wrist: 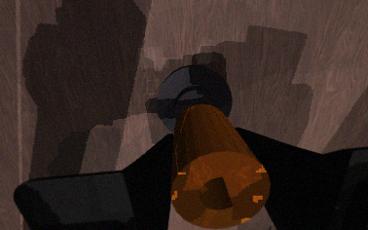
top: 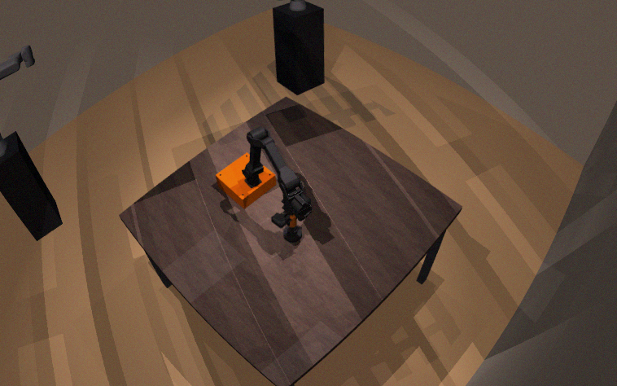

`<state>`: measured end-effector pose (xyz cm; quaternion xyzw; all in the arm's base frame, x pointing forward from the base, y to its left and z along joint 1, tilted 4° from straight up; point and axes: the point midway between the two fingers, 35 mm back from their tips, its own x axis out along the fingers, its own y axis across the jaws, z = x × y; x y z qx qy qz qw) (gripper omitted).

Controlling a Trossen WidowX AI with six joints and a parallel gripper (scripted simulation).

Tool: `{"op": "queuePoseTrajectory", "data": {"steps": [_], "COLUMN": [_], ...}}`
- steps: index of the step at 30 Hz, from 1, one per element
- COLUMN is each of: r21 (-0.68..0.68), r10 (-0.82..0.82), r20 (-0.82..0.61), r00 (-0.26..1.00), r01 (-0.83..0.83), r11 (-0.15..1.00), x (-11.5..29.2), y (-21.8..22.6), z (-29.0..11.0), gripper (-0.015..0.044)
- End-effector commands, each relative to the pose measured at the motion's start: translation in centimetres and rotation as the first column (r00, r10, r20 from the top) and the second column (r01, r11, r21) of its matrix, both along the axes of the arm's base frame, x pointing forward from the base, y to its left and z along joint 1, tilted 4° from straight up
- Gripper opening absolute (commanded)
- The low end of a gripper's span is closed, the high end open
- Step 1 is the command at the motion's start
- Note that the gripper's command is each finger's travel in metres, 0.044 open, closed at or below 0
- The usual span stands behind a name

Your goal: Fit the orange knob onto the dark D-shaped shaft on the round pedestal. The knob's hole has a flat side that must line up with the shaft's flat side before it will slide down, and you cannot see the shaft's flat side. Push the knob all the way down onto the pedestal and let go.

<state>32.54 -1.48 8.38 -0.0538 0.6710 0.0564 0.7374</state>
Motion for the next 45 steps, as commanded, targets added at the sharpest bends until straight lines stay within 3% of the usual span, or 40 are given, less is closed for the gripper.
{"op": "queuePoseTrajectory", "data": {"steps": [1,7,45], "r21": [0.004,0.004,0.005], "r10": [0.009,0.009,0.004], "r20": [-0.001,-0.001,-0.001], "r00": [1.0,1.0,1.0], "r01": [-0.009,-0.009,-0.004], "r11": [1.0,1.0,1.0], "x": [0.1,0.2,0.1], "y": [-0.1,-0.1,-0.1], "z": [-0.8,-2.6,-2.5], "gripper": [0.0,0.0,0.0]}}
